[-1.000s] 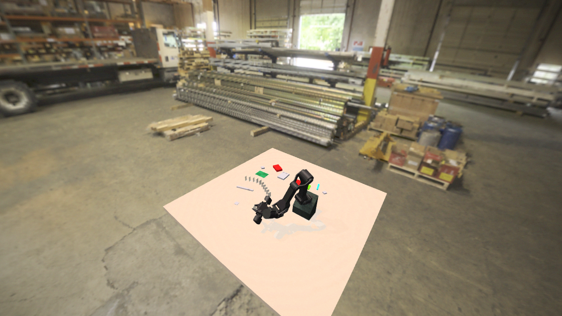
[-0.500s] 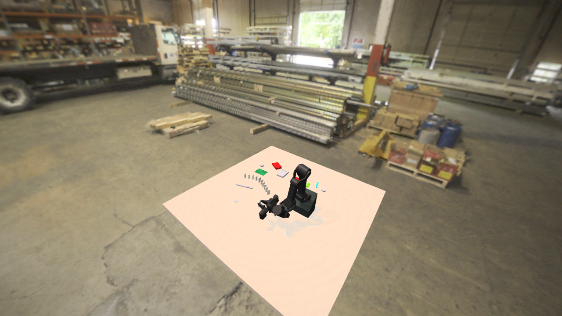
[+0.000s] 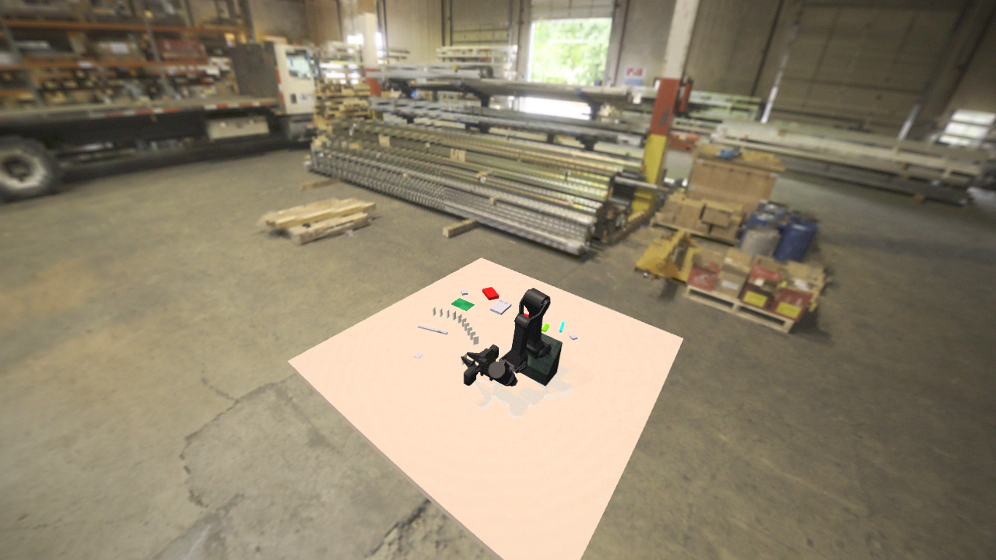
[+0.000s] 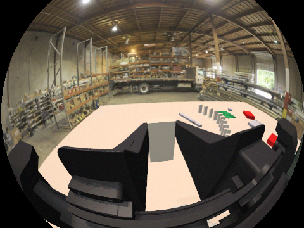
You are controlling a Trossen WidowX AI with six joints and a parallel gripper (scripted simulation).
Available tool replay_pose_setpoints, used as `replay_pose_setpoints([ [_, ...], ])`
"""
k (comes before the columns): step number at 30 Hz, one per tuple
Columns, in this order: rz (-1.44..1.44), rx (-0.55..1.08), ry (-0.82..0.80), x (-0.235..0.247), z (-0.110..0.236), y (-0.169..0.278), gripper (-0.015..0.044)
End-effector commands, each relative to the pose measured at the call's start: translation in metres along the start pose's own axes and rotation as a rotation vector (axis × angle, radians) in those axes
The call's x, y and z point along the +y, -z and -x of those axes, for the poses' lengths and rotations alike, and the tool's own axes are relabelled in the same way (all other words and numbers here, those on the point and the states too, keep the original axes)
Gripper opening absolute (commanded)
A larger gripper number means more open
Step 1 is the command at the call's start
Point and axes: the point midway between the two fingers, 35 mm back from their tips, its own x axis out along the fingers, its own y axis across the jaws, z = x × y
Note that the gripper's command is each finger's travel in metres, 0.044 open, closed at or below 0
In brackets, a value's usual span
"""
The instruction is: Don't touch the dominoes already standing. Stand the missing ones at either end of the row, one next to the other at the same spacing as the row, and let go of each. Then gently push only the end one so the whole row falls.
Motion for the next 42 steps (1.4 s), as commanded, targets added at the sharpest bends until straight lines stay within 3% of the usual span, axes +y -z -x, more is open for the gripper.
replay_pose_setpoints([
  [1, -0.004, -0.002, 0.003, -0.002, 0.000, 0.000, 0.0107],
  [42, -0.023, 0.006, 0.010, 0.010, -0.003, 0.064, 0.0107],
])
